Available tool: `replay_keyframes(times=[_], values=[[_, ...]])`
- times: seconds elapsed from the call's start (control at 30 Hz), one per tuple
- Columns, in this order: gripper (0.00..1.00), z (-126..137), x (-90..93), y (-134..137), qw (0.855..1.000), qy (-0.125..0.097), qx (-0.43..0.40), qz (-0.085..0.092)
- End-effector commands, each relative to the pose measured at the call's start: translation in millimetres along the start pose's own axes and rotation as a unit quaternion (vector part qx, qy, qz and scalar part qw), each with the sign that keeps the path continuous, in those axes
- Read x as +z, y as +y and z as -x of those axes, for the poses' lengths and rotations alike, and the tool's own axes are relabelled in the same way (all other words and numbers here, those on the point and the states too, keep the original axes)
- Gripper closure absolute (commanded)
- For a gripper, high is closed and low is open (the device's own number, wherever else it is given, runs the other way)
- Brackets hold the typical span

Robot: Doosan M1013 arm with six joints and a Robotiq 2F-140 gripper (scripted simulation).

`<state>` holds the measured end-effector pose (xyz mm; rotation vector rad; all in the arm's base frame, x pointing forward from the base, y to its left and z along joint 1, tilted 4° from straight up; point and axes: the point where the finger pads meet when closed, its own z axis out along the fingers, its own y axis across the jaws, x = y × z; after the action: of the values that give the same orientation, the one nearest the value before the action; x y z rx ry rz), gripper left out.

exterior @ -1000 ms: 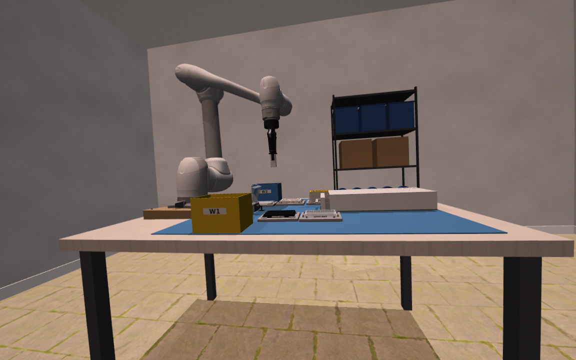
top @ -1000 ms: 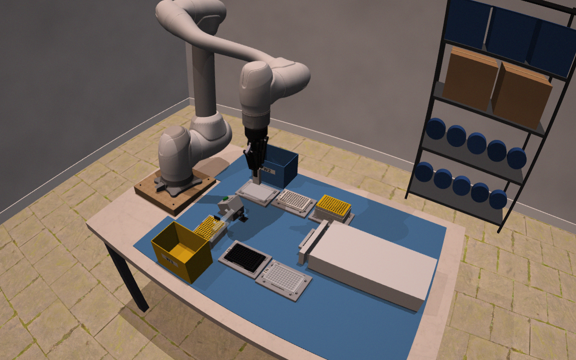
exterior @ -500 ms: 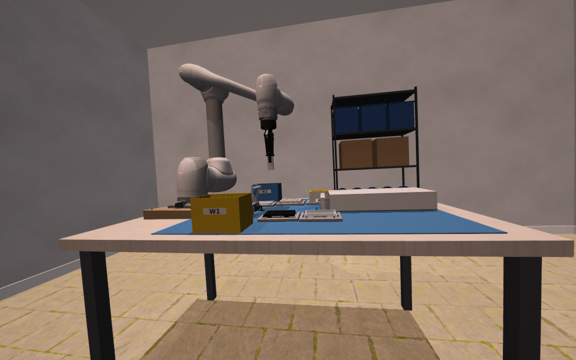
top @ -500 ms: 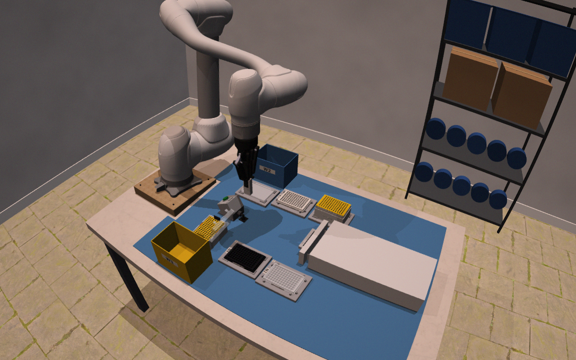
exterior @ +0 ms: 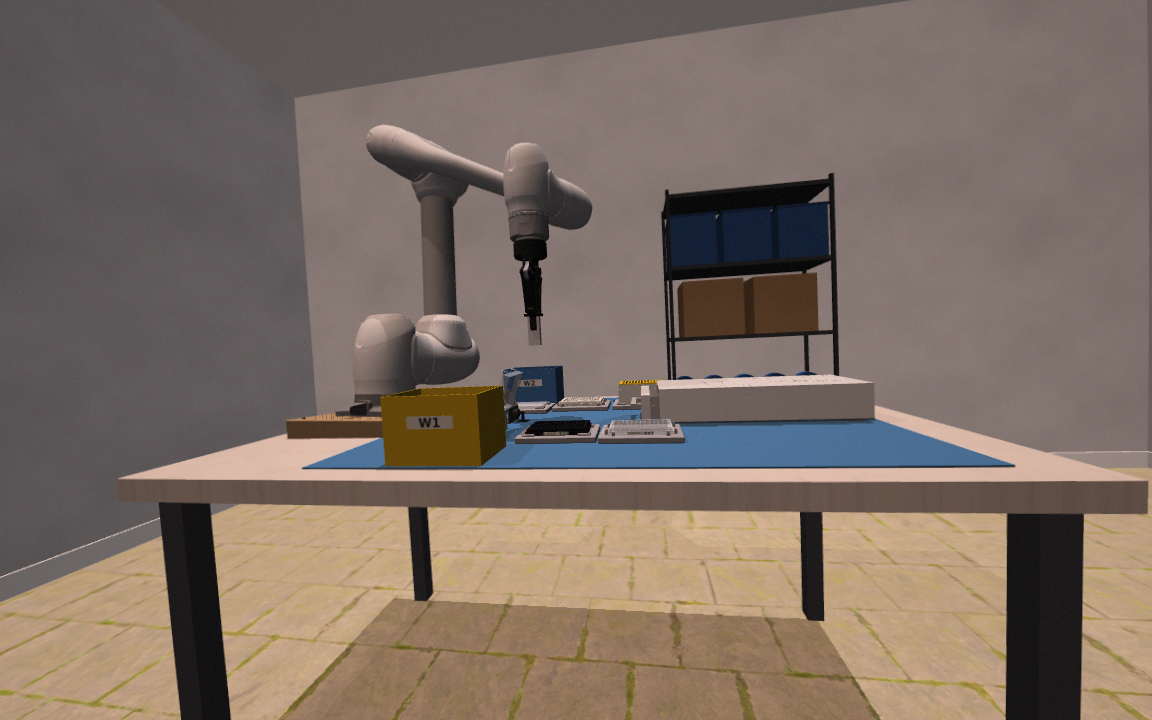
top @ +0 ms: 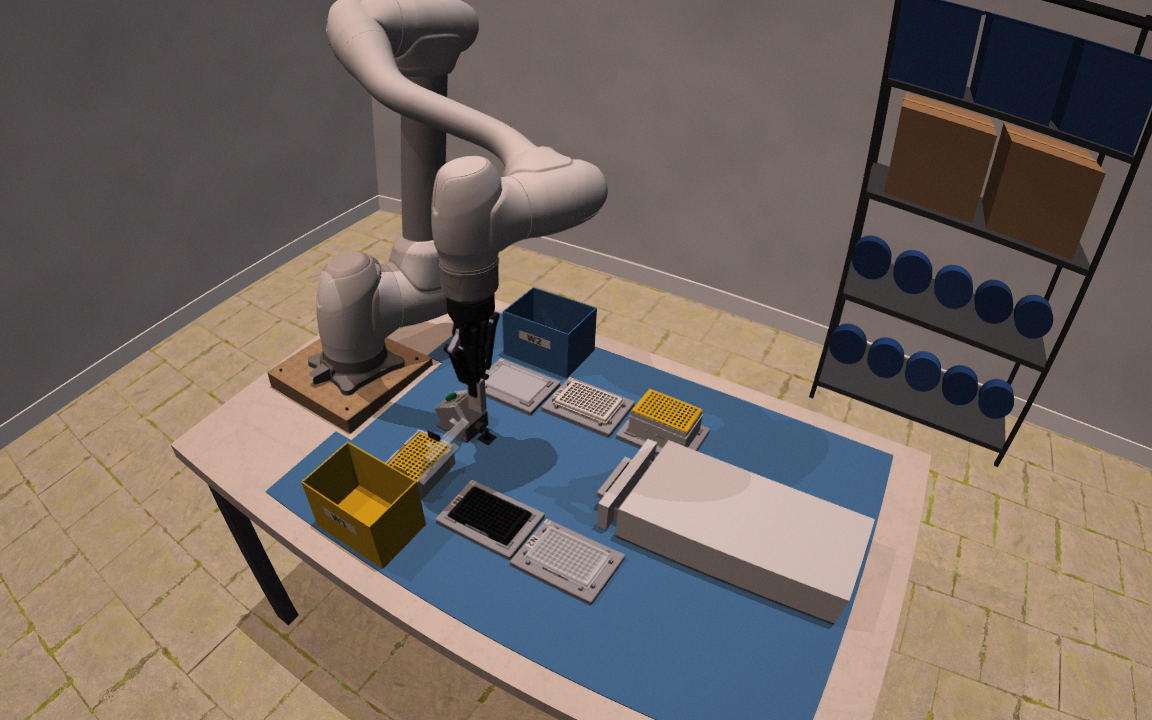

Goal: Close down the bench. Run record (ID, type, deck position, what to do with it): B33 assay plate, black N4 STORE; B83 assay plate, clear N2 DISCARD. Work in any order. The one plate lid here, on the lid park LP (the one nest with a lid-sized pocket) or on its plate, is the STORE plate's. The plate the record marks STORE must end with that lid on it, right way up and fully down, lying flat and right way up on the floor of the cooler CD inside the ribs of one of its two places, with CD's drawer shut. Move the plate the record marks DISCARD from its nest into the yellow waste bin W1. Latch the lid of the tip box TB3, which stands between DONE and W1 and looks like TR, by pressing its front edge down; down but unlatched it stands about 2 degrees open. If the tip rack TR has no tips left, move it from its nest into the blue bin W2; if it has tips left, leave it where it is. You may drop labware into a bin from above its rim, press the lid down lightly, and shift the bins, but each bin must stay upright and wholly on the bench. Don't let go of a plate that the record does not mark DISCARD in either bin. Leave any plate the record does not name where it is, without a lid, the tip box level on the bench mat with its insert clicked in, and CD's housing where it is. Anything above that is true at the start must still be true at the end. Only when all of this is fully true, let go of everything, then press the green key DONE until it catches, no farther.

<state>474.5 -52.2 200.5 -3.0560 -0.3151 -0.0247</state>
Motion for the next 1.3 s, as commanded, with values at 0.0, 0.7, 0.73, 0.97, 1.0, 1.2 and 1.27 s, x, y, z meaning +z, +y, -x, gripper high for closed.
replay_keyframes(times=[0.0, 0.7, 0.73, 0.97, 1.0, 1.2, 1.27], values=[[1.0, 1, 2.0, 8, 1.0, 0.0, 0.0, 0.0], [1.0, 4, 10.4, 42, 1.0, 0.0, 0.0, 0.0], [1.0, 4, 10.4, 42, 1.0, 0.0, 0.0, 0.0], [1.0, 4, 13.7, 42, 1.0, 0.0, 0.0, 0.0], [1.0, 4, 15.4, 42, 1.0, 0.0, 0.0, 0.0], [1.0, 4, 22.0, 42, 1.0, 0.0, 0.0, 0.0], [1.0, 4, 25.4, 42, 1.0, 0.0, 0.0, 0.0]])
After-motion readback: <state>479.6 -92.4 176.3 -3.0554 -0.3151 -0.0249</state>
